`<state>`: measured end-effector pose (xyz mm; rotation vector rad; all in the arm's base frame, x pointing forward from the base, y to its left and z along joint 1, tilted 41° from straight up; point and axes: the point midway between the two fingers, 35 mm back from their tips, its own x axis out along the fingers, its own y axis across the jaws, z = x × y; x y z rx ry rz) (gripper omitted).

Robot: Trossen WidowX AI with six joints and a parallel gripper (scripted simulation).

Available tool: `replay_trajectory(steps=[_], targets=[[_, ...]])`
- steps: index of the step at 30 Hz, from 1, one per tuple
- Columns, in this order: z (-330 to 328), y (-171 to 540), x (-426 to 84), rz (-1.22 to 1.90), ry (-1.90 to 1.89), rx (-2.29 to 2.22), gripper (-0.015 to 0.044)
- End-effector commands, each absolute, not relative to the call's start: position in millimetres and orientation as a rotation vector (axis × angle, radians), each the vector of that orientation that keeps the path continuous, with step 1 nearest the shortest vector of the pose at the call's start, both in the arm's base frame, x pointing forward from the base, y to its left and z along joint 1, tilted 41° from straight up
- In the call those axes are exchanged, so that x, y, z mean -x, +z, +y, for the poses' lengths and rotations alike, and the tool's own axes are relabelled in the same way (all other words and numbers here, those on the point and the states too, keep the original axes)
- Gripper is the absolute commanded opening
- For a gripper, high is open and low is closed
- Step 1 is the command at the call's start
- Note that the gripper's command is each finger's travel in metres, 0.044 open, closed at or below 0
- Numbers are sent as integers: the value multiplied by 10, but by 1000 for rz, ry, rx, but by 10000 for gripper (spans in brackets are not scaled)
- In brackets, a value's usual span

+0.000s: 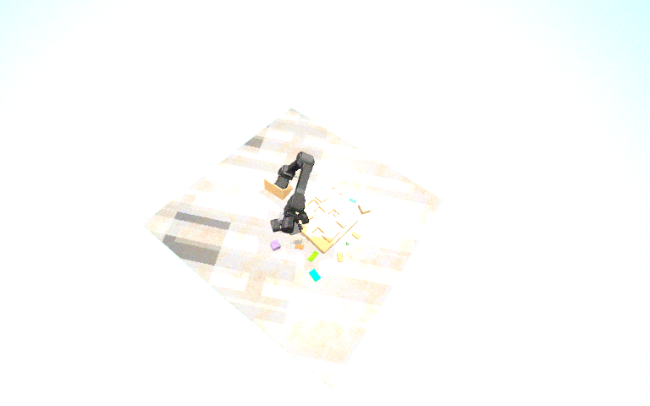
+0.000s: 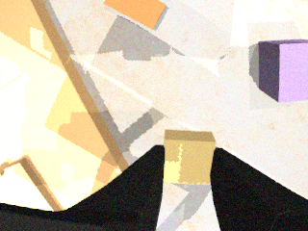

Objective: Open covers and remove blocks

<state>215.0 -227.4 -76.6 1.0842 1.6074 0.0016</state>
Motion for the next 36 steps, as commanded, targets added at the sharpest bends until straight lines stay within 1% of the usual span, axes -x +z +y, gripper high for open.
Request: replay_trajectory(steps=[1,36], targets=[[-2261,-819,-2088,1617,11,-1084,80],[-1924,-1273,-2157,1615,11,-1084,80]])
